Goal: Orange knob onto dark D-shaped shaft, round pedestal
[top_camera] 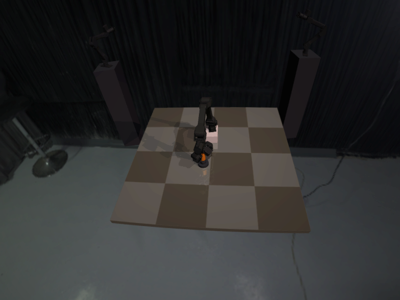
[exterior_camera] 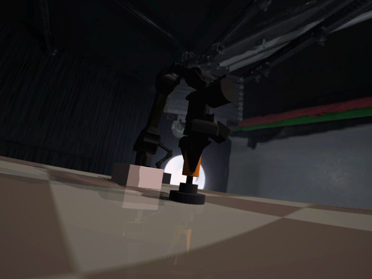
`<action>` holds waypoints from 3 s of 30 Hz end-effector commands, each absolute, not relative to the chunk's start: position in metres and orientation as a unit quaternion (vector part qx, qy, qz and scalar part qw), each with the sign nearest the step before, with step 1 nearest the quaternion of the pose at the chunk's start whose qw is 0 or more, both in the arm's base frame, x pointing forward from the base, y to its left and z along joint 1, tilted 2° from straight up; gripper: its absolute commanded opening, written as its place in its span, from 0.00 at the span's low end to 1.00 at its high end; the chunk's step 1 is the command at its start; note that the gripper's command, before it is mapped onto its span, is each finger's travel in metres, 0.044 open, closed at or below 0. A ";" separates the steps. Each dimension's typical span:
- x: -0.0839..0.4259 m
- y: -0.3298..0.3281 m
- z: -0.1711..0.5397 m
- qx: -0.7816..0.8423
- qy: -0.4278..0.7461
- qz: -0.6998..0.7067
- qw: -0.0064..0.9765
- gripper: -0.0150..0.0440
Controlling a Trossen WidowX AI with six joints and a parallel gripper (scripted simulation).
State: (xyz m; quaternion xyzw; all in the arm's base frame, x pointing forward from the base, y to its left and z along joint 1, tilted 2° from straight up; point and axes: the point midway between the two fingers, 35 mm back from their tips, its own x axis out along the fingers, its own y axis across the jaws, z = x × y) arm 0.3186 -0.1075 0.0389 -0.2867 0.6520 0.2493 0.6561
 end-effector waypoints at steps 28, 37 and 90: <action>0.321 -0.109 0.039 -0.355 0.622 0.318 0.622 0.25; 0.319 -0.108 0.039 -0.355 0.622 0.318 0.621 0.25; 0.317 -0.107 0.041 -0.418 0.585 0.381 0.581 0.25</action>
